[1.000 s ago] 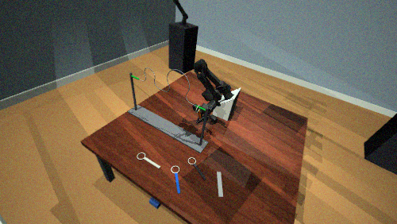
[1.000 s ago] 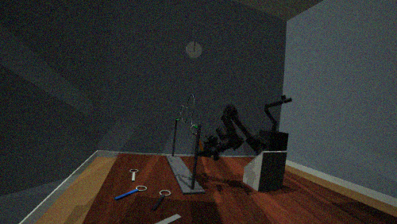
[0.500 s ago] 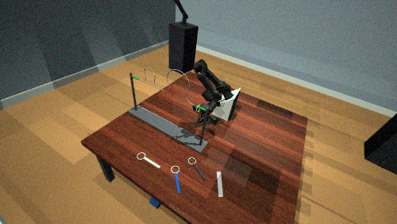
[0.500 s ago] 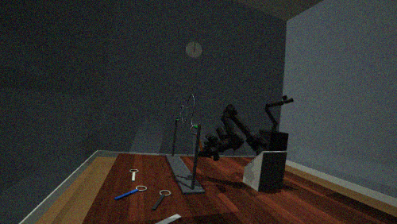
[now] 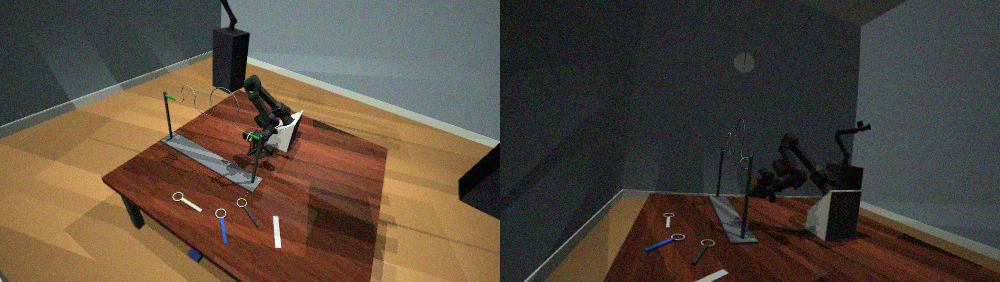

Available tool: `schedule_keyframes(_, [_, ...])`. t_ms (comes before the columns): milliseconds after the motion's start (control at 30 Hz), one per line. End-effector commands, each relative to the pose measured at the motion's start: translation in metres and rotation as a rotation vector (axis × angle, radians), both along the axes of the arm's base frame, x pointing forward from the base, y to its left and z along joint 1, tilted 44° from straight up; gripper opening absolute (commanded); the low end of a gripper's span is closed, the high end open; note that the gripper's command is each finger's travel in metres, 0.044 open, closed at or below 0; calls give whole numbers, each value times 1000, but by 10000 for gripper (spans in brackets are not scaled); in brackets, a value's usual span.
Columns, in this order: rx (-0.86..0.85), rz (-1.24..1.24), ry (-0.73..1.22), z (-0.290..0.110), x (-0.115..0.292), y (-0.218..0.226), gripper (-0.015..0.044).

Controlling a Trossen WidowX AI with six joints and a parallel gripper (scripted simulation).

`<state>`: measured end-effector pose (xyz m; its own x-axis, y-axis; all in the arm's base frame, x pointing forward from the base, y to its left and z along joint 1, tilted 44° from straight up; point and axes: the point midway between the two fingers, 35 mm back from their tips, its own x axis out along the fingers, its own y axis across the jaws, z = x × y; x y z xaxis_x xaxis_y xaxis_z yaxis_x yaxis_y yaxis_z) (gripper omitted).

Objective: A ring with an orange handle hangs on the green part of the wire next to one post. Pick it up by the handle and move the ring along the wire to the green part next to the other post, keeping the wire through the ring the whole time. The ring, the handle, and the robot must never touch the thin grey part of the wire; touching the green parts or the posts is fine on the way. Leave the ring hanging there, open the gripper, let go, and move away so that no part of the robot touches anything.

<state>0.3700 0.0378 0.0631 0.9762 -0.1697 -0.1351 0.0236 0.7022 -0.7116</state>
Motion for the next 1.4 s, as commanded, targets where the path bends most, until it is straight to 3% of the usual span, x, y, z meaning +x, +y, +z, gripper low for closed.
schedule_keyframes(0, [0, 0, 0, 0, 0, 0, -45])
schedule_keyframes(267, [1, 0, 0, 0, -2, 1, 160])
schedule_keyframes(700, [24, -8, 4, 5, -48, 9, 160])
schedule_keyframes(1367, [24, -8, 4, 5, -49, 9, 160])
